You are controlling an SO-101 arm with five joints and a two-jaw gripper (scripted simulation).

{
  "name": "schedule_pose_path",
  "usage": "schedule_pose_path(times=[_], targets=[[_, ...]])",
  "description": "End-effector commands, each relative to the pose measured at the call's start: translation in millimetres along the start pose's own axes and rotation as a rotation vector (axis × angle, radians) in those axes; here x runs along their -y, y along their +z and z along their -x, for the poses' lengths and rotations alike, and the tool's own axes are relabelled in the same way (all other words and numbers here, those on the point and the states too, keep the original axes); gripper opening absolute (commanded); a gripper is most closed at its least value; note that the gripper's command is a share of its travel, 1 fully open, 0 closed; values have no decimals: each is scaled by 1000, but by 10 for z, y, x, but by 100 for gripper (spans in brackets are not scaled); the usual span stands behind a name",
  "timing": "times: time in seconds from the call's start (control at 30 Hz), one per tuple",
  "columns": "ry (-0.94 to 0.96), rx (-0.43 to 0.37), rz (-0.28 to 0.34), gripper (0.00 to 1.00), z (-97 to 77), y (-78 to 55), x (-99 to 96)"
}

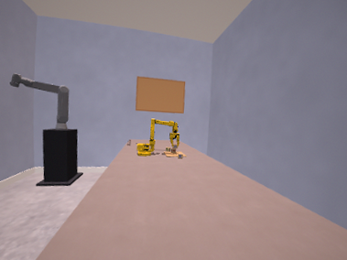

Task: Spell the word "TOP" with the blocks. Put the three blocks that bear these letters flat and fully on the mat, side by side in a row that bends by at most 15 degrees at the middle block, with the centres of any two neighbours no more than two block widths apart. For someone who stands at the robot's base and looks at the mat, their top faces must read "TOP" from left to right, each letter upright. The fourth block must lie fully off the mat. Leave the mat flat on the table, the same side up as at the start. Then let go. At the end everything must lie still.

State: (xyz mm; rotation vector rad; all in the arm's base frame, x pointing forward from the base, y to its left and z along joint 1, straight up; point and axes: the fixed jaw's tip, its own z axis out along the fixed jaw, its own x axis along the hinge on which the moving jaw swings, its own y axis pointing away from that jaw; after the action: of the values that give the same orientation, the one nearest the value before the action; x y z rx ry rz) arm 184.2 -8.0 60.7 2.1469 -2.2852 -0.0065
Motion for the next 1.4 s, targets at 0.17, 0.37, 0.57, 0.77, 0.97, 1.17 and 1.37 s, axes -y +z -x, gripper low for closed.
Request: schedule_pose_path(times=[0.17, 0.37, 0.57, 0.77, 0.97, 1.17, 1.37], targets=[[-47, 3, -109, 0, 36, -144, 98], [-47, 3, -109, 0, 36, -144, 98], [-47, 3, -109, 0, 36, -144, 98], [-46, 3, -109, 0, 36, -137, 99], [-45, 3, -109, 0, 37, -97, 104], [-44, 3, -109, 0, 37, -85, 106], [-44, 3, -109, 0, 37, -72, 106]])
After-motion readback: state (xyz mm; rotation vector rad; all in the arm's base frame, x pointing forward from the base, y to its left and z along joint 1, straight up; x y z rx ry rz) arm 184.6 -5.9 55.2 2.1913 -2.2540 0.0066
